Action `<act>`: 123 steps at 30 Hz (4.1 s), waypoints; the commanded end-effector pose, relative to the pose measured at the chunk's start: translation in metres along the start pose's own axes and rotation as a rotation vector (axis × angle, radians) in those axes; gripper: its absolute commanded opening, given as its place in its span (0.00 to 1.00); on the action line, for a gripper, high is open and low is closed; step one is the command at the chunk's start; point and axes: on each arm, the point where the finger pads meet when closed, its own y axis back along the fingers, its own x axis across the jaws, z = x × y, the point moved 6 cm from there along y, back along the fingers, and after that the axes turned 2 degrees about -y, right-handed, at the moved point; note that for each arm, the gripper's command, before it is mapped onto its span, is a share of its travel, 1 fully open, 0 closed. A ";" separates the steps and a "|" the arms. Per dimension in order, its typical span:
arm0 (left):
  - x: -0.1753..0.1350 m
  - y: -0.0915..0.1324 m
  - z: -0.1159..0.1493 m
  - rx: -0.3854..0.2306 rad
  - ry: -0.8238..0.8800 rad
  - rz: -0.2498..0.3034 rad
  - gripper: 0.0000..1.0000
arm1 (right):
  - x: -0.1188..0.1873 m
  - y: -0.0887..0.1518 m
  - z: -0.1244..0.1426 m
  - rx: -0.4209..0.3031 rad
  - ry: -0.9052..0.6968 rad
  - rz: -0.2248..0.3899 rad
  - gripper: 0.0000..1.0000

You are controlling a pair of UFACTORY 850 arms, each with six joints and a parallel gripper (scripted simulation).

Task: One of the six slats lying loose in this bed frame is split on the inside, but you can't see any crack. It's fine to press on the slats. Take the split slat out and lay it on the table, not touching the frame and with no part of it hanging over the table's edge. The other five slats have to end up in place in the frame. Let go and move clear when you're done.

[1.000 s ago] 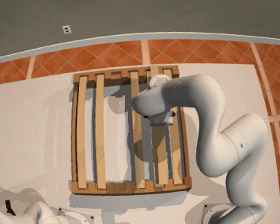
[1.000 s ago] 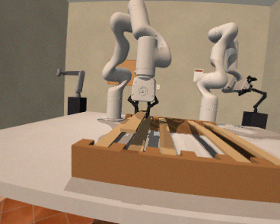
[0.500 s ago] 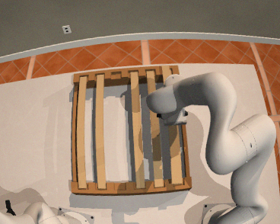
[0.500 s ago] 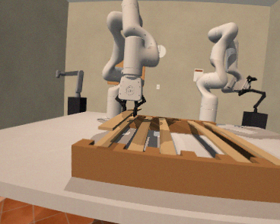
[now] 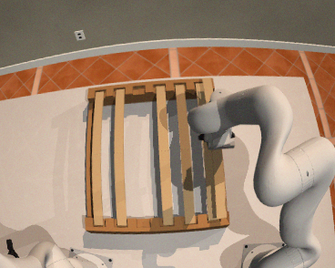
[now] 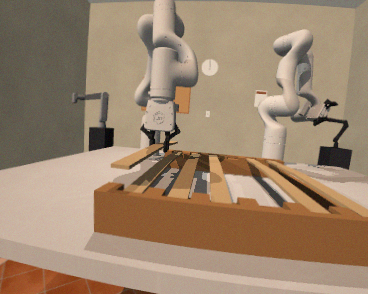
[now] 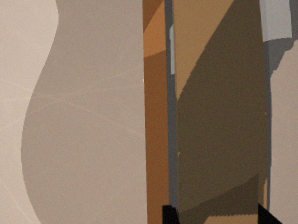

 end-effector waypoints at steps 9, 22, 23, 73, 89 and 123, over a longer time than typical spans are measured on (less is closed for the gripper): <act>0.000 0.000 0.000 0.000 -0.001 0.000 1.00 | -0.024 0.002 0.002 -0.003 -0.001 0.005 0.00; 0.000 0.000 0.000 0.000 -0.001 0.000 1.00 | -0.083 0.001 0.004 -0.003 0.000 0.005 0.00; 0.000 0.000 0.000 0.000 -0.001 0.000 1.00 | -0.083 0.001 0.004 -0.003 0.000 0.005 0.00; 0.000 0.000 0.000 0.000 -0.001 0.000 1.00 | -0.098 -0.077 0.006 -0.003 0.000 0.005 0.00; 0.000 0.000 0.000 0.000 -0.001 0.000 1.00 | -0.098 -0.090 0.006 -0.004 0.000 0.006 0.00; 0.000 0.000 0.000 0.000 -0.001 0.000 1.00 | -0.098 -0.109 0.006 -0.002 -0.002 0.004 0.00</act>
